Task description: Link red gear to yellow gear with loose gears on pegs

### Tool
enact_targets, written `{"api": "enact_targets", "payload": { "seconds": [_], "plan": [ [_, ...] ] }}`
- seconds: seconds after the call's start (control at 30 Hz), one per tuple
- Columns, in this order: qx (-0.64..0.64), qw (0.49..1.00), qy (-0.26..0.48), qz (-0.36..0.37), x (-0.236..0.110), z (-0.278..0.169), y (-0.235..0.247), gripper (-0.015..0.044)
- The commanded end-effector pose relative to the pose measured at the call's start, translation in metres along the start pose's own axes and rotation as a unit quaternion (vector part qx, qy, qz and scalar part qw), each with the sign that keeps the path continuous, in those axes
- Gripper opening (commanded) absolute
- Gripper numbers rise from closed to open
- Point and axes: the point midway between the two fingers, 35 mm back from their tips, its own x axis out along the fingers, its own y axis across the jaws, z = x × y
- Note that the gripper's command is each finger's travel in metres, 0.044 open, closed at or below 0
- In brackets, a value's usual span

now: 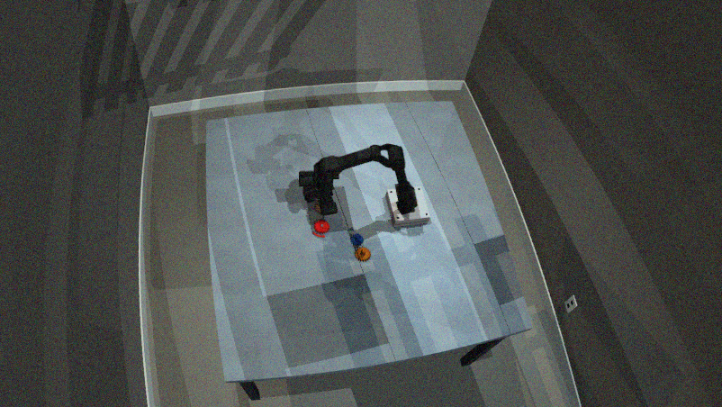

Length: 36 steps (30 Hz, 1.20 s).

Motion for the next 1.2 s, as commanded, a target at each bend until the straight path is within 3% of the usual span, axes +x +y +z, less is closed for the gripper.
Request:
{"api": "enact_targets", "payload": {
  "seconds": [0.0, 0.67, 1.17],
  "plan": [
    [-0.004, 1.0, 0.001, 0.003, 0.002, -0.001, -0.002, 0.0],
    [-0.007, 1.0, 0.001, 0.003, -0.001, -0.002, -0.002, 0.0],
    [-0.071, 0.997, 0.001, 0.003, 0.019, -0.002, -0.002, 0.0]
  ]
}}
